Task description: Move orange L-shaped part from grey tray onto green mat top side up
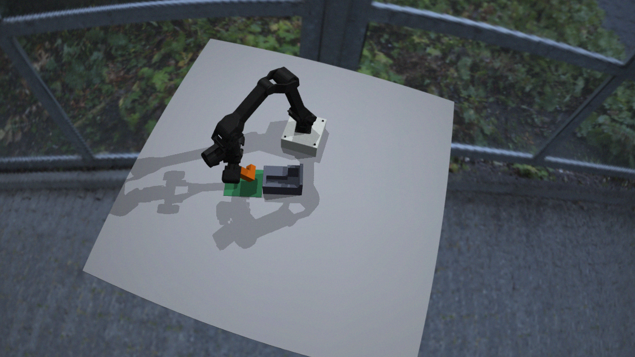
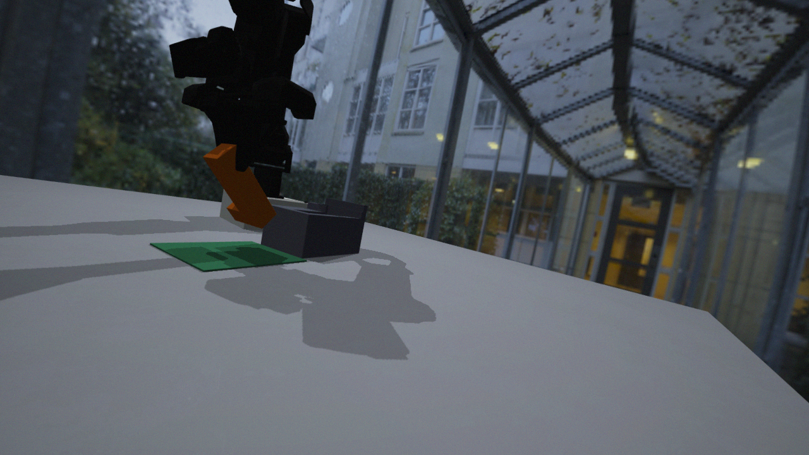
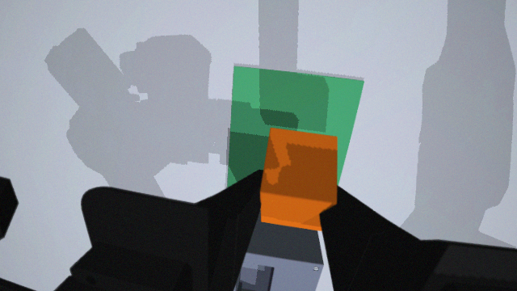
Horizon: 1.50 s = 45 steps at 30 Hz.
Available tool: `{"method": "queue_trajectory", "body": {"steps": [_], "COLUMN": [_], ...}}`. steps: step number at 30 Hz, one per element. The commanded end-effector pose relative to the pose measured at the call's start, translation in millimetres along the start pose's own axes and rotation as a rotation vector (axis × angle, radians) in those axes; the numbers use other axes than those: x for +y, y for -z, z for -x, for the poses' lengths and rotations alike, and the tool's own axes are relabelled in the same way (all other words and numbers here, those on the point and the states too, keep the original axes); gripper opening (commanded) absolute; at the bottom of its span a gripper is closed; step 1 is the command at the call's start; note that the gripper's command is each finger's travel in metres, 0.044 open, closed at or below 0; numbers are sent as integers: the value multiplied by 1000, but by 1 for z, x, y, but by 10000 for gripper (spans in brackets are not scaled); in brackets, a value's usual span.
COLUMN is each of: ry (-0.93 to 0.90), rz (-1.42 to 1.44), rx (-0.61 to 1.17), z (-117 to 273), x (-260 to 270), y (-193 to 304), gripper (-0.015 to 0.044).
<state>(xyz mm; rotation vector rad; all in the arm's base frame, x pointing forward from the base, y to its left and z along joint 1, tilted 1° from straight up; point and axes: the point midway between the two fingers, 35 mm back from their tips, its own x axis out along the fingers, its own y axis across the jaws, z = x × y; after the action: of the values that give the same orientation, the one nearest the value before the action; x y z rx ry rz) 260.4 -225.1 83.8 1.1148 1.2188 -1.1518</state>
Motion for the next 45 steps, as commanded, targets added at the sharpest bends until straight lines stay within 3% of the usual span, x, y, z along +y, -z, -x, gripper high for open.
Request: {"method": "queue_trajectory", "body": {"steps": [1,29,39,45], "ry": [-2,1,1,-1], "rz": [6,0,0,4], "rx": [2,1,1,2], "z": [-5,-33,-31,26], "x": [0,-1,0,2], "y": [0,1,0,-2], "gripper": [0,0,263,400]}}
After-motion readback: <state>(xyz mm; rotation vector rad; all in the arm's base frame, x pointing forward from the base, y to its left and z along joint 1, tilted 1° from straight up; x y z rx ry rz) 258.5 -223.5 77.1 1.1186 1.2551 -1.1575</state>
